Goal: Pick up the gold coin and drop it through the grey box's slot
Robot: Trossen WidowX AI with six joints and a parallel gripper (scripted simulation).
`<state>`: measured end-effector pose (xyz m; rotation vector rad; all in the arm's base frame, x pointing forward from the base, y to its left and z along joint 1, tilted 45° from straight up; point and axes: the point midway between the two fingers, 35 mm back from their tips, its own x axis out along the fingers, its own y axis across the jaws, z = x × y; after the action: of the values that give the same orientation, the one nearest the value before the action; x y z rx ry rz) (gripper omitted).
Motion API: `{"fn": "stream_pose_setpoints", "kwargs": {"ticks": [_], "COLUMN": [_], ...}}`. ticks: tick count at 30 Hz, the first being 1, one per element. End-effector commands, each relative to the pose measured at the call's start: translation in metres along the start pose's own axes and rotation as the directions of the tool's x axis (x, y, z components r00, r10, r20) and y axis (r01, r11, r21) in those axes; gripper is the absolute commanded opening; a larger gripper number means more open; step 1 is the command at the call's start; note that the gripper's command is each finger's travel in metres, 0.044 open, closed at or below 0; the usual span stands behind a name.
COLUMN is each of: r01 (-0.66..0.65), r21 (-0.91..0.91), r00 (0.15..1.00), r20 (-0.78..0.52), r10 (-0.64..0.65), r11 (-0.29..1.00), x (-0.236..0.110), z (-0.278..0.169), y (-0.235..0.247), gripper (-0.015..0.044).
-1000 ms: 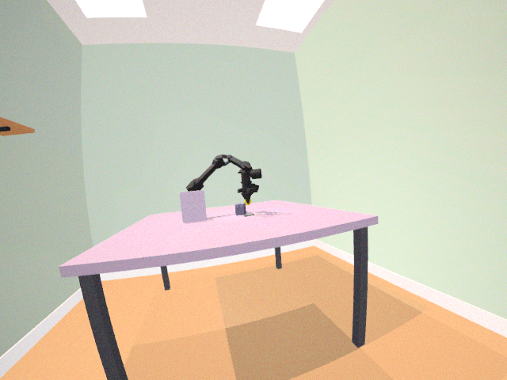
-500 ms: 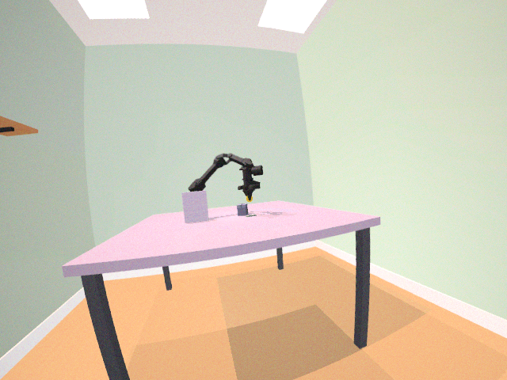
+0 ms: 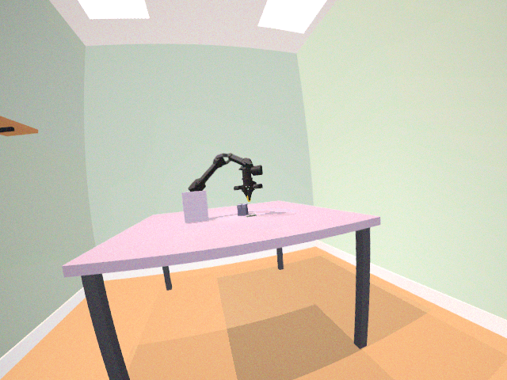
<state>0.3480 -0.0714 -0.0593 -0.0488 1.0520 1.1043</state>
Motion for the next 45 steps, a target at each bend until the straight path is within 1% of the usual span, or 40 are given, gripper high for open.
{"fn": "stream_pose_setpoints", "kwargs": {"ticks": [1,7,9,15,45], "r01": [0.0,-0.001,-0.001,-0.001,-0.003], "r21": [-0.123,-0.32,-0.342,-0.342,-0.34], "r00": [1.0,1.0,1.0,1.0,1.0], "r20": [-0.004,-0.004,-0.004,-0.004,-0.003], "r10": [0.0,0.0,0.0,0.0,0.002], "r11": [0.992,0.947,0.94,0.94,0.94], "x": [0.0,0.0,0.0,0.0,0.0], "z": [-0.002,-0.003,-0.003,0.0,0.046], "y": [0.001,0.002,0.002,0.005,0.068], "gripper": [0.0,0.0,0.0,0.0,0.0]}}
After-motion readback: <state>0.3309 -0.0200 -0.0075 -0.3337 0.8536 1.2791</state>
